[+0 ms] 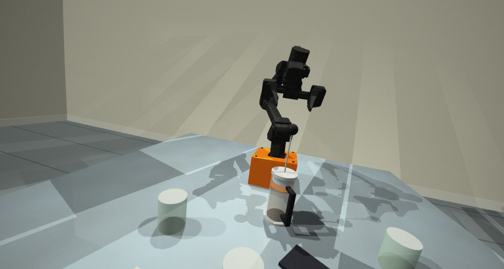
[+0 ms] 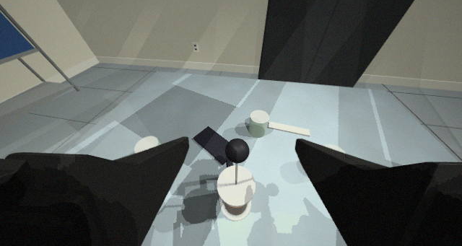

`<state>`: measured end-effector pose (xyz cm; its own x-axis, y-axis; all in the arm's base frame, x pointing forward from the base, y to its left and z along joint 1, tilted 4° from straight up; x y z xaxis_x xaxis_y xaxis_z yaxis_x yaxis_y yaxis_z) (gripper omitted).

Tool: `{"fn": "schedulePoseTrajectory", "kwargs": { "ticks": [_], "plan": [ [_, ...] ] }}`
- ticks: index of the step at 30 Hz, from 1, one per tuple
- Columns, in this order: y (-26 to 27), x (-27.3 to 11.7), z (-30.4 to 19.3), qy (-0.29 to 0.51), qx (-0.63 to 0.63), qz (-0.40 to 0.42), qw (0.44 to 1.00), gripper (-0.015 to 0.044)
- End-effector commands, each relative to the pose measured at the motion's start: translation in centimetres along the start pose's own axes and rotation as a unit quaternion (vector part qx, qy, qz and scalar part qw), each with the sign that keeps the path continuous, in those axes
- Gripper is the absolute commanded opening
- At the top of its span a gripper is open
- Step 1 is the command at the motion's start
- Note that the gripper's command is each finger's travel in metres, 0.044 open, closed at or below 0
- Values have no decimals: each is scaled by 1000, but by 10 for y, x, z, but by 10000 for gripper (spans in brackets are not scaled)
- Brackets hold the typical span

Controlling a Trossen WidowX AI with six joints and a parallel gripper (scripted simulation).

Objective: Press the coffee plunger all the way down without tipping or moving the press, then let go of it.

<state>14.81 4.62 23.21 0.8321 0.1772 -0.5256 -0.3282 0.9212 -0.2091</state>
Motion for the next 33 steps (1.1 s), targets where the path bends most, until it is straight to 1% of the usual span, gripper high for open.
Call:
{"fn": "schedulePoseTrajectory", "kwargs": {
  "ticks": [1,8,33],
  "plan": [
    [6,14,-28,4,1,4,1000,440],
    [7,17,-28,4,1,5,1000,440],
    [8,54,-29,2,0,6,1000,440]
  ]
}}
Point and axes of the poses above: the point midway between the two fingers, 35 mm back from their tips, its own x axis out along the fingers, its own y axis across the jaws, z = x × y, the point moved 3 cm from there along -x, back along the fingers, and after that the axes turned 11 degrees about -x, right-handed, at the moved point
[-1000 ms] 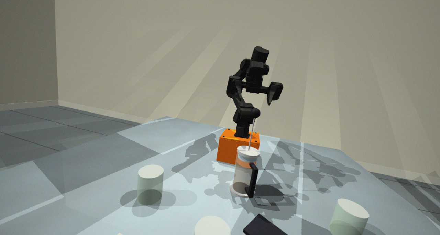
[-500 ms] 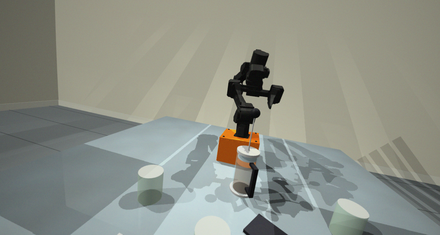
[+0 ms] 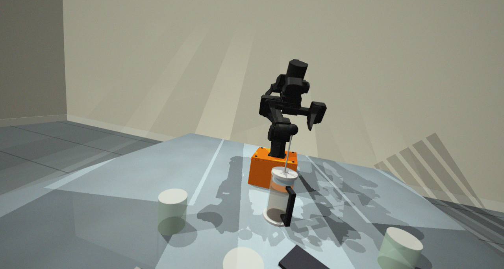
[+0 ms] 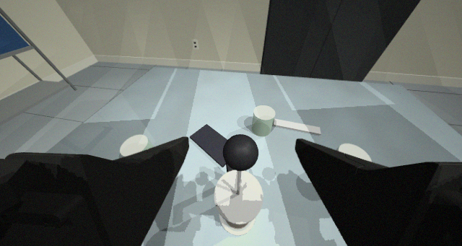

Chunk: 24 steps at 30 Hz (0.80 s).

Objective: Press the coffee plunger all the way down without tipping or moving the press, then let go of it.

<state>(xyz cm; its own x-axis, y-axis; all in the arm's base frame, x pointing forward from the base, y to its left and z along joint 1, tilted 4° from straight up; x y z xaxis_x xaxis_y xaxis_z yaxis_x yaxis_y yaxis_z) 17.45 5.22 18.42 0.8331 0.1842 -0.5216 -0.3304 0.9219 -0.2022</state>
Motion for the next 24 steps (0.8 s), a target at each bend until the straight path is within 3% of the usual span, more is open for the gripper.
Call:
{"fn": "schedulePoseTrajectory", "kwargs": {
  "ticks": [1,13,24],
  "plan": [
    [1,6,-3,5,-2,3,1000,440],
    [1,6,-3,5,-2,3,1000,125],
    [1,6,-4,5,-2,3,1000,119]
  ]
}}
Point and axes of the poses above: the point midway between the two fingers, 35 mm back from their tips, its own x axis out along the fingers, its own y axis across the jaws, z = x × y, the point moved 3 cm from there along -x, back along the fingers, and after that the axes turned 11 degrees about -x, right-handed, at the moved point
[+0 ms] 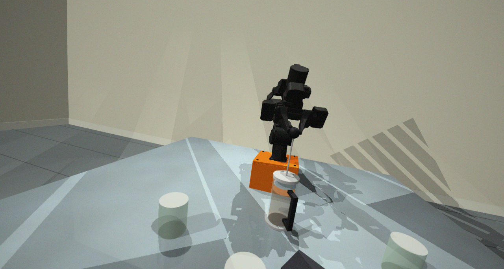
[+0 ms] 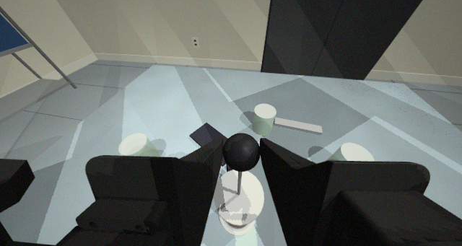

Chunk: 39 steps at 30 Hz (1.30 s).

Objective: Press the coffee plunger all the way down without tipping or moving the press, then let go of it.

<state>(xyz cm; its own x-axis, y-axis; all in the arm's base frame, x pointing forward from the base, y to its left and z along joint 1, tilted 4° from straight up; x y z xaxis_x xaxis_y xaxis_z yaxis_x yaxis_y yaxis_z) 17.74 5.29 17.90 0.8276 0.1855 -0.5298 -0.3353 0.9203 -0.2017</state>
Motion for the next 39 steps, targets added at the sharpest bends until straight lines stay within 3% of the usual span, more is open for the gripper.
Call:
{"fn": "schedulePoseTrajectory", "kwargs": {
  "ticks": [1,39],
  "plan": [
    [0,1,-2,1,-1,1,1000,119],
    [10,36,-50,1,-1,1,1000,119]
  ]
}}
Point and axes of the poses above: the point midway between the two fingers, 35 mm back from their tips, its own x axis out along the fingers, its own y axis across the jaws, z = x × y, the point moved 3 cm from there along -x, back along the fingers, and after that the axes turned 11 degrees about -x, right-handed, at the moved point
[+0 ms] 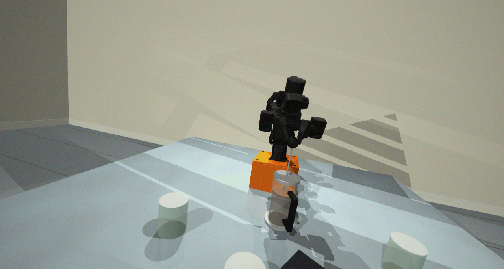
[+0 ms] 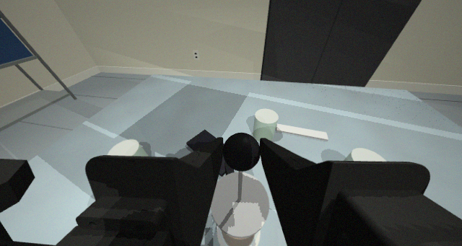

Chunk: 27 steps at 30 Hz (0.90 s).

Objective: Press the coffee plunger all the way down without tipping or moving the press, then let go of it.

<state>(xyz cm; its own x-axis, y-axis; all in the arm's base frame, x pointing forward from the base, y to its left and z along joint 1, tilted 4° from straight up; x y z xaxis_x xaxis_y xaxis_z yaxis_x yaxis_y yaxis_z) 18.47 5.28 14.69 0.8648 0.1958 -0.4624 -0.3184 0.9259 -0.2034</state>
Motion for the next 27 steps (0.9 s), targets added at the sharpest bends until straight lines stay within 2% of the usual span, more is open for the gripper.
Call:
{"fn": "schedulePoseTrajectory", "kwargs": {
  "ticks": [1,27],
  "plan": [
    [6,12,-29,39,-5,9,999,119],
    [9,42,-50,38,-5,9,999,119]
  ]
}}
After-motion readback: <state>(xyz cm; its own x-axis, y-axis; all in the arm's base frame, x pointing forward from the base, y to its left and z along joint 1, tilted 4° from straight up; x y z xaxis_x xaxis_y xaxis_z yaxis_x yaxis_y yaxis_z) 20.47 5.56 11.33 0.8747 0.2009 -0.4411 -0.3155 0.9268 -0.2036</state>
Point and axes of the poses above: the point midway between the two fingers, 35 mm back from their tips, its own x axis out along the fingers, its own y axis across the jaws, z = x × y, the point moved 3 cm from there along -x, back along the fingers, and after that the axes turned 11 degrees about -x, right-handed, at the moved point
